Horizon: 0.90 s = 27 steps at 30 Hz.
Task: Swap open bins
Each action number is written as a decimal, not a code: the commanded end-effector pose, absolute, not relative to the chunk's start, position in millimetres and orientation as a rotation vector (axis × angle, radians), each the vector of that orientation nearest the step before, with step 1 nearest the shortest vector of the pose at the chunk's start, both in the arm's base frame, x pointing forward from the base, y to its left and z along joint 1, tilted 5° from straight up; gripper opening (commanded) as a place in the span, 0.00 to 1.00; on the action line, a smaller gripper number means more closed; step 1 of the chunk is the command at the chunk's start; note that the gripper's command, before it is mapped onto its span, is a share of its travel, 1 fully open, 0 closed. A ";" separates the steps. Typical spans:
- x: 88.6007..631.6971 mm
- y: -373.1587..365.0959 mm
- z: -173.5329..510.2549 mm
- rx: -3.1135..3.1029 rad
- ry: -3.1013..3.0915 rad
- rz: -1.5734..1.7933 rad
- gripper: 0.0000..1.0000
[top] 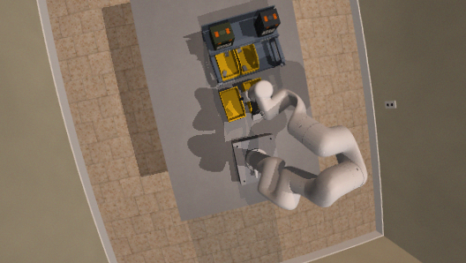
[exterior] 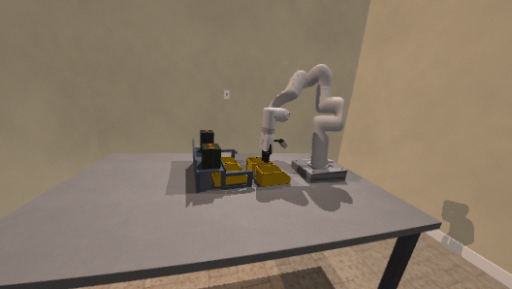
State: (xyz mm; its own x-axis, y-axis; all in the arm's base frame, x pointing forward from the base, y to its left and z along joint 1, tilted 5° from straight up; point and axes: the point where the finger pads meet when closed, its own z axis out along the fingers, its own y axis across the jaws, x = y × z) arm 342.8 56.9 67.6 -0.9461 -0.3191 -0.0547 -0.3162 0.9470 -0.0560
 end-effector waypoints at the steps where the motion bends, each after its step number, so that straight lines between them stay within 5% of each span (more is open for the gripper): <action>1: 344.0 57.2 66.2 -0.496 3.035 -0.071 0.26; 27: 346.3 56.0 34.2 -0.496 3.035 -0.071 0.26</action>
State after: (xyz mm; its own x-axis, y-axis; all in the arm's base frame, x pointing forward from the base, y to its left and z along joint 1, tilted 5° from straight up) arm 344.7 55.3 37.7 -0.9460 -0.3187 -0.0595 -0.3153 0.9471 -0.0603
